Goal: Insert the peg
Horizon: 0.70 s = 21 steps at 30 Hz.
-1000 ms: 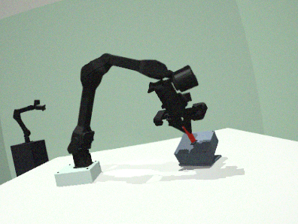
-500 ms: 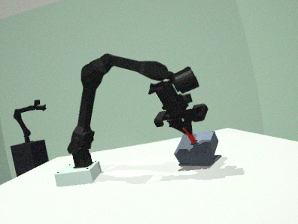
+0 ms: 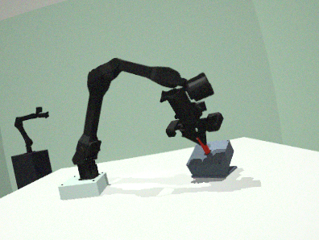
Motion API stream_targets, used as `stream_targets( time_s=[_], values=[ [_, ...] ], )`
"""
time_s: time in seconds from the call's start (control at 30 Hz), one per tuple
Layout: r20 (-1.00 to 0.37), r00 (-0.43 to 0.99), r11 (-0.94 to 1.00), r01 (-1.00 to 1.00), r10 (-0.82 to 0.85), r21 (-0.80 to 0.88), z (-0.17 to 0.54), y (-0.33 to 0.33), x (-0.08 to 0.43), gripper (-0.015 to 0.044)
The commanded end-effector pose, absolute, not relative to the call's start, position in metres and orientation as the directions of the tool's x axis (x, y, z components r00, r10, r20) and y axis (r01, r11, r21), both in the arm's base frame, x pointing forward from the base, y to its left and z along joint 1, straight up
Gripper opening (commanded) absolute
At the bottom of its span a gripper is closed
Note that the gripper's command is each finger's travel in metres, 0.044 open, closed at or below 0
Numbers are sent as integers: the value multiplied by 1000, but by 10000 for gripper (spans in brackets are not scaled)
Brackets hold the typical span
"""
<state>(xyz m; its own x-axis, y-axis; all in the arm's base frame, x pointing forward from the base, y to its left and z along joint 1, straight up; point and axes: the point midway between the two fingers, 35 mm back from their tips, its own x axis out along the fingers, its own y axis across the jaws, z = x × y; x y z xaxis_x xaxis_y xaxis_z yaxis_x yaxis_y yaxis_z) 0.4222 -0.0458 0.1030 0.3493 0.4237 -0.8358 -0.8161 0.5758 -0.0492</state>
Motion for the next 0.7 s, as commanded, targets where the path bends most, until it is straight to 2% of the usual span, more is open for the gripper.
stream_targets(
  time_s=[0.0, 0.67],
  values=[
    [-838, 346, 579, -814, 421, -45, 100, -45, 423, 0],
    [-838, 346, 579, -814, 421, -45, 94, -41, 425, 0]
  ],
)
